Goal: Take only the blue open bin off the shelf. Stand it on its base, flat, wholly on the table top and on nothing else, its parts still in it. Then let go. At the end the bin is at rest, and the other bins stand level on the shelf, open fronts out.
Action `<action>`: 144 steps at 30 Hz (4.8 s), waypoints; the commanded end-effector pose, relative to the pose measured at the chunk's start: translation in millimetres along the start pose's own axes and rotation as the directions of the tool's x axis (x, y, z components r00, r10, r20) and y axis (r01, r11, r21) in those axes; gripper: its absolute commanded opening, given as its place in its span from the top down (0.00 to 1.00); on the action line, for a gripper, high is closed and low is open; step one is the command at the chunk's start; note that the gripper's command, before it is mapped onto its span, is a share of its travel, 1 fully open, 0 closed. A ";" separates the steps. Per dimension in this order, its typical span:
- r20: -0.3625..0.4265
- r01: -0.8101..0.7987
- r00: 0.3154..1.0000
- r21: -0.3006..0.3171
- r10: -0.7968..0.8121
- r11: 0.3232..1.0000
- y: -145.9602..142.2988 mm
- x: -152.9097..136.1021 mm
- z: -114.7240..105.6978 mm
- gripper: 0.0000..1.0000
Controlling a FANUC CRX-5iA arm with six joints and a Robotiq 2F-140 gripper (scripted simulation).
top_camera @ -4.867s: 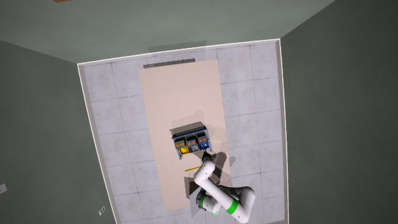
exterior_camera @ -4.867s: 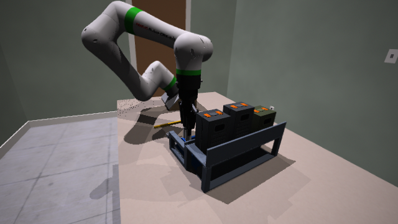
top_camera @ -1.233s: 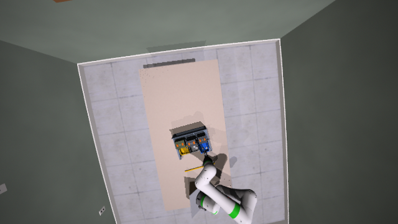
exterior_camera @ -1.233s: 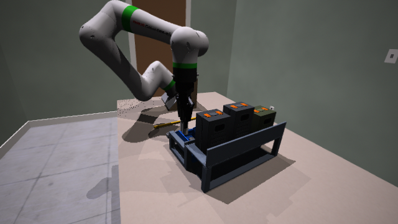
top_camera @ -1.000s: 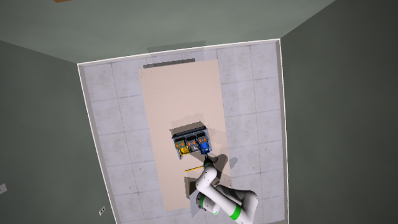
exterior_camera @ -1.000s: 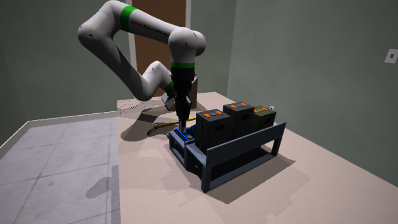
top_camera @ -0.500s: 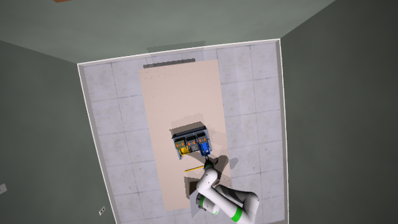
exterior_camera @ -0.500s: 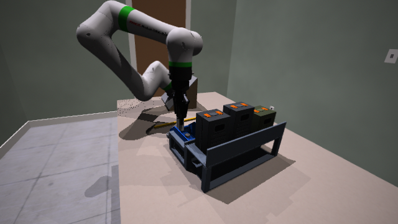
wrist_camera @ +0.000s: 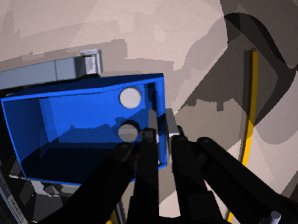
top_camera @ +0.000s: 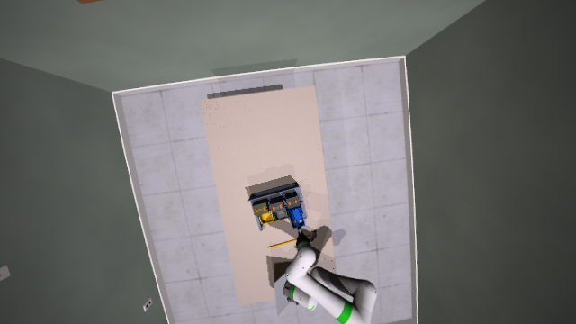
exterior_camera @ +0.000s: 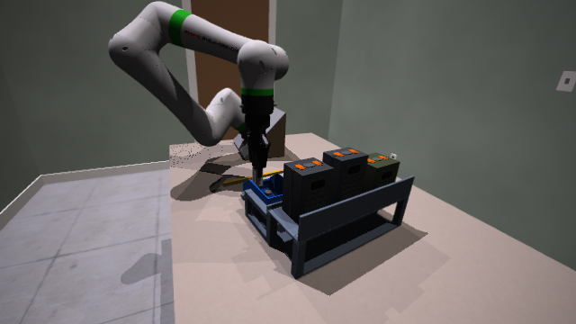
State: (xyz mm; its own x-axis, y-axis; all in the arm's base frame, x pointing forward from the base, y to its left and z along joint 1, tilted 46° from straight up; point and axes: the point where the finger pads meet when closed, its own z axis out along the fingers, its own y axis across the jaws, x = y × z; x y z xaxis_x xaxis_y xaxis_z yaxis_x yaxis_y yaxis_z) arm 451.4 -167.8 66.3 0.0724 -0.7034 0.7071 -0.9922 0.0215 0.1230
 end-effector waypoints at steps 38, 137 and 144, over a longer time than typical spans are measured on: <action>0.000 0.000 1.000 0.000 0.000 1.000 102.9 -0.1 -0.1 1.00; 0.000 0.000 1.000 0.000 0.000 1.000 100.0 -0.1 23.9 0.43; 0.000 0.000 1.000 0.000 0.000 1.000 100.0 -0.1 23.9 0.43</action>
State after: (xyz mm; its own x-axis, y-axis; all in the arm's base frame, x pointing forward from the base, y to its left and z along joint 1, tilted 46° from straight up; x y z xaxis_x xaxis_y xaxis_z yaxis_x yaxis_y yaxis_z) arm 349.5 -182.8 61.8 0.0725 -0.7033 0.7072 -0.9921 0.0219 0.1234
